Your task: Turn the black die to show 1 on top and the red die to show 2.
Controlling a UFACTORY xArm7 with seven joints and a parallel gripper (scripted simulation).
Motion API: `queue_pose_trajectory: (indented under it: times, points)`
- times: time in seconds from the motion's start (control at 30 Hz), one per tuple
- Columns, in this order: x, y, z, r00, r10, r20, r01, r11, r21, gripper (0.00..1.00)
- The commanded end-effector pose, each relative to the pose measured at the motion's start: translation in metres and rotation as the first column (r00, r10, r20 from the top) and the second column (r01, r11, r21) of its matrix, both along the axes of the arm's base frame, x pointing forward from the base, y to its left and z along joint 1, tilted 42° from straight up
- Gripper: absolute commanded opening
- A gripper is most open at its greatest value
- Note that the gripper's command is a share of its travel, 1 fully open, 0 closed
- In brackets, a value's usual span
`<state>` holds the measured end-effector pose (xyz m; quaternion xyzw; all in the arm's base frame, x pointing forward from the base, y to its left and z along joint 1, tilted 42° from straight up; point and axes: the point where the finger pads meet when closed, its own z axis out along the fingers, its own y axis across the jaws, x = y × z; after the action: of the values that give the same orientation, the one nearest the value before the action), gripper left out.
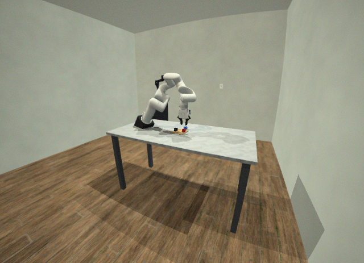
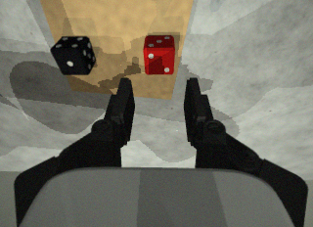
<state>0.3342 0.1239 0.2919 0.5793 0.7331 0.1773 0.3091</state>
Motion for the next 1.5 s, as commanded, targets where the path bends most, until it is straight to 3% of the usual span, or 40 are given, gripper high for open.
queue_pose_trajectory:
  times: [0.0,0.2,0.23,1.0,1.47]
  points:
    - [-0.011,0.002,0.013,1.0,0.001,0.001,-0.001,1.0,0.0,0.47]
    - [-0.012,0.002,0.014,1.0,0.001,0.001,-0.001,1.0,0.0,0.47]
    - [-0.012,0.002,0.014,1.0,0.001,0.001,-0.001,1.0,0.0,1.0]
    - [-0.013,0.002,0.016,1.0,0.001,0.001,-0.001,1.0,0.0,1.0]
    - [-0.043,0.006,0.049,1.0,0.001,0.001,-0.001,1.0,0.0,1.0]
